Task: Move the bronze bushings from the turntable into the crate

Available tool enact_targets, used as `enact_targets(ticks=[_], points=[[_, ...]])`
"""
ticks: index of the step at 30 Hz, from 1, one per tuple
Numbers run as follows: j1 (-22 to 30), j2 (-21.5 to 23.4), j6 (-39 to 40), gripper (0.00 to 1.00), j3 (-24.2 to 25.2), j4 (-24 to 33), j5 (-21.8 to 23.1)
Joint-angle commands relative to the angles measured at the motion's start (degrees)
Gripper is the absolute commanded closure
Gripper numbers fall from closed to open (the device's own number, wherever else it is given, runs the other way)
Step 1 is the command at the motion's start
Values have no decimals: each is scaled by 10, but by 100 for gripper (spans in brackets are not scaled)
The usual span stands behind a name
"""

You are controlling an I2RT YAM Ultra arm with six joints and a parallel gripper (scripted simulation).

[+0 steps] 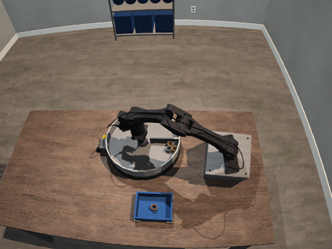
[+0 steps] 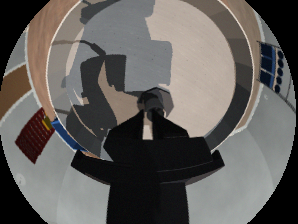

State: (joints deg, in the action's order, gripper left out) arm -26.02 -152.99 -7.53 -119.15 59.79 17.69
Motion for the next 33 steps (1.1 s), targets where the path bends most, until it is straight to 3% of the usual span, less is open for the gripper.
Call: enact_targets(ticks=[1, 22, 24, 33], points=[[-2, -6, 4, 86, -16, 7, 2], [-4, -4, 2, 86, -18, 10, 2], [-10, 20, -4, 86, -20, 17, 2], [-21, 40, -16, 86, -49, 69, -1]])
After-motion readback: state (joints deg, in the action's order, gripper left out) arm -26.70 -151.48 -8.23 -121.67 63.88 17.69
